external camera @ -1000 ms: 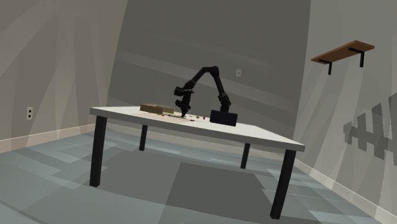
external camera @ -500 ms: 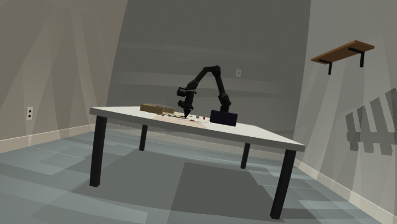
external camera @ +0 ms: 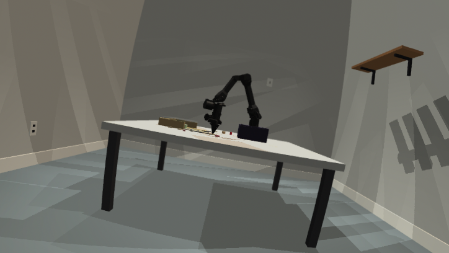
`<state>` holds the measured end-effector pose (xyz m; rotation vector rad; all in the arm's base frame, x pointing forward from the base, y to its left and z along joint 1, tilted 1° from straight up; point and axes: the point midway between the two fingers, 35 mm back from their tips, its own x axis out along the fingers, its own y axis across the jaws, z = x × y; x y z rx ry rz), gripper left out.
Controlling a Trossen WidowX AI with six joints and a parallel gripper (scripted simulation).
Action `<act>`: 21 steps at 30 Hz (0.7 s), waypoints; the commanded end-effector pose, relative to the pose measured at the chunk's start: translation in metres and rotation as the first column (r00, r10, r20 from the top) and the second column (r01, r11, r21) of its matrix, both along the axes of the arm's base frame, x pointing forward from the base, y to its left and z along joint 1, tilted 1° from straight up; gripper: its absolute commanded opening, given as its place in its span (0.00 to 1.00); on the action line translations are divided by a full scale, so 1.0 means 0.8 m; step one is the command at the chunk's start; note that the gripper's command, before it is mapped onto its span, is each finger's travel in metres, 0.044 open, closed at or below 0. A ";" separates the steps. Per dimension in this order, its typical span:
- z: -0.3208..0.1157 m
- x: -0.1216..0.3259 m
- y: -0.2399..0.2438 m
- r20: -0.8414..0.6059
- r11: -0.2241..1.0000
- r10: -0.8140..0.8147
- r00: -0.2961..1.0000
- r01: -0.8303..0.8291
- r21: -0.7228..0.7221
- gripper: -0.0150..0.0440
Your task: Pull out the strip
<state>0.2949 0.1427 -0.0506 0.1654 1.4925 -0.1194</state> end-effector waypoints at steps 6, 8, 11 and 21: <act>-0.009 -0.027 0.000 -0.031 1.000 -0.002 1.000 0.001 -0.010 0.25; -0.009 -0.031 0.001 -0.031 1.000 -0.002 1.000 0.001 -0.010 0.25; -0.010 -0.036 0.002 -0.031 1.000 -0.002 1.000 0.001 -0.010 0.25; -0.011 -0.053 0.005 -0.033 1.000 -0.002 0.999 0.001 -0.010 0.25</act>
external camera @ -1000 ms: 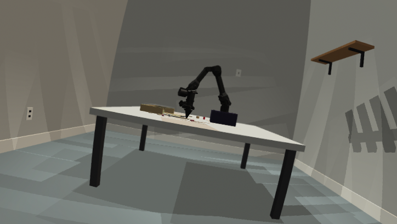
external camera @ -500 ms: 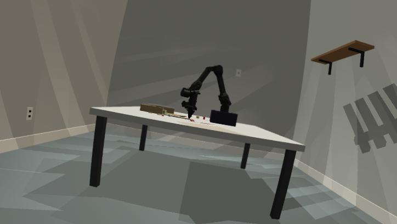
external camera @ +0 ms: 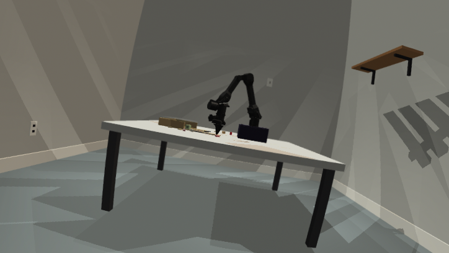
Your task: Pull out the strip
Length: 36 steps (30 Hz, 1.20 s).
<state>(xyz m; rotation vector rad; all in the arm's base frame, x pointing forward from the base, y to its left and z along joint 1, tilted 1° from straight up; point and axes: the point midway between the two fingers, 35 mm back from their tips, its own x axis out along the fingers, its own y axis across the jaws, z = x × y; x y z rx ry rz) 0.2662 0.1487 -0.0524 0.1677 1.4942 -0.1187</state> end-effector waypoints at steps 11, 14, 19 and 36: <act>-0.009 -0.038 0.001 -0.033 1.000 -0.001 0.999 0.000 -0.011 0.25; -0.010 -0.044 0.002 -0.033 1.000 -0.001 0.999 0.000 -0.011 0.25; -0.010 -0.053 0.004 -0.034 1.000 -0.001 0.999 0.000 -0.011 0.25; -0.010 -0.054 0.004 -0.034 1.000 -0.001 0.999 0.000 -0.011 0.25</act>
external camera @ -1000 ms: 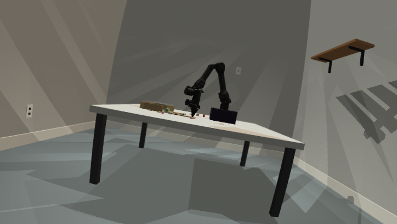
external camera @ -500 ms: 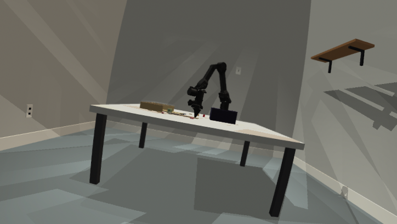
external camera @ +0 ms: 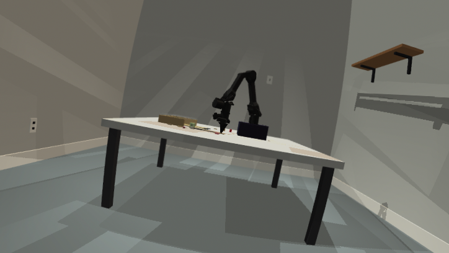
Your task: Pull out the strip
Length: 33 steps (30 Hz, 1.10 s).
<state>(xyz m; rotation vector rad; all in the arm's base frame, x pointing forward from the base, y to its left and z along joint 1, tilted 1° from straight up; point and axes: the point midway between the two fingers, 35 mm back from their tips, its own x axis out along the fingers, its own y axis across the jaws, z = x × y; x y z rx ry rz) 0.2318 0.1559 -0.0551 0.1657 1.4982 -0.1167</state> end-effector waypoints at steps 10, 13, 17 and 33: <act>-0.007 -0.011 -0.005 -0.030 1.000 -0.003 1.000 0.003 -0.011 0.25; -0.007 -0.011 -0.005 -0.030 1.000 -0.003 1.000 0.003 -0.011 0.25; -0.007 -0.011 -0.005 -0.030 1.000 -0.003 1.000 0.003 -0.011 0.25; 0.053 -0.001 0.000 -0.029 1.000 -0.003 1.000 0.003 -0.011 0.25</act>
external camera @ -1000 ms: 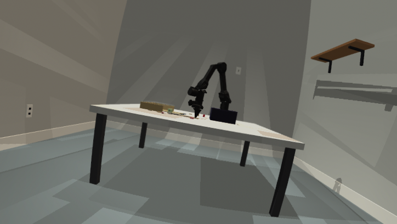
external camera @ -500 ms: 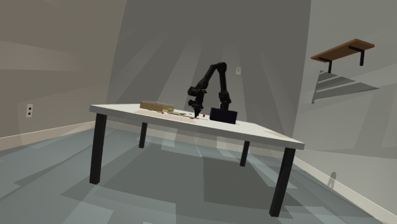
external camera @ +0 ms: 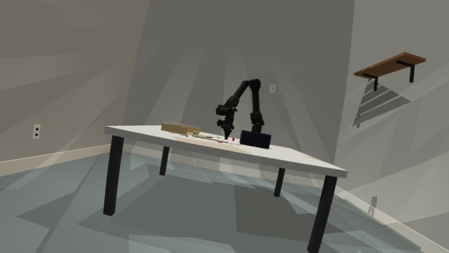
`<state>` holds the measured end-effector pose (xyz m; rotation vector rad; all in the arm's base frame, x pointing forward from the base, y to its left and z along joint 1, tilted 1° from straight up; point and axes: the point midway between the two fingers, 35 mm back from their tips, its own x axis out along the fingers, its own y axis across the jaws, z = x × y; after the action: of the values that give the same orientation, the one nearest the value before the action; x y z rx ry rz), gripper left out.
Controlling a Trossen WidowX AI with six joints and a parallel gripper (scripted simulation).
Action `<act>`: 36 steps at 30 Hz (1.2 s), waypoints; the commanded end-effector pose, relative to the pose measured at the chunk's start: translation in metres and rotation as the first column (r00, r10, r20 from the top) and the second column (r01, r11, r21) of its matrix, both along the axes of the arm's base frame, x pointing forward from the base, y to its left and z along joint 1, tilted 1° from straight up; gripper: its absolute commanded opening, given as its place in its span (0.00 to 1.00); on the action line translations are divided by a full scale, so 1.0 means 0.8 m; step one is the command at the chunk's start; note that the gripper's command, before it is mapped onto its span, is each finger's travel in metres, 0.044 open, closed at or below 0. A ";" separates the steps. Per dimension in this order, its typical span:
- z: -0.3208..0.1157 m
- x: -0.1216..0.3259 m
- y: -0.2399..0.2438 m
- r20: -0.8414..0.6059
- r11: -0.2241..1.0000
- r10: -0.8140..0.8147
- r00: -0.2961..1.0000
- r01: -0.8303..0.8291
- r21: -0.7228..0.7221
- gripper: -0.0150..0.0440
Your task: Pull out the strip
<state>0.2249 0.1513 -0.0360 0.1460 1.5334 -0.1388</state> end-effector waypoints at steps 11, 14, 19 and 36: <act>0.033 0.051 -0.003 0.011 0.997 -0.079 0.997 0.078 0.015 0.61; 0.035 0.065 -0.007 0.012 0.997 -0.079 0.997 0.078 0.015 0.74; 0.039 0.087 -0.013 0.014 0.997 -0.079 0.997 0.078 0.015 0.97; 0.054 0.164 -0.031 0.020 0.997 -0.079 0.997 0.078 0.014 1.00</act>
<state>0.3446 0.1290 0.0053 0.2205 1.5060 -0.1960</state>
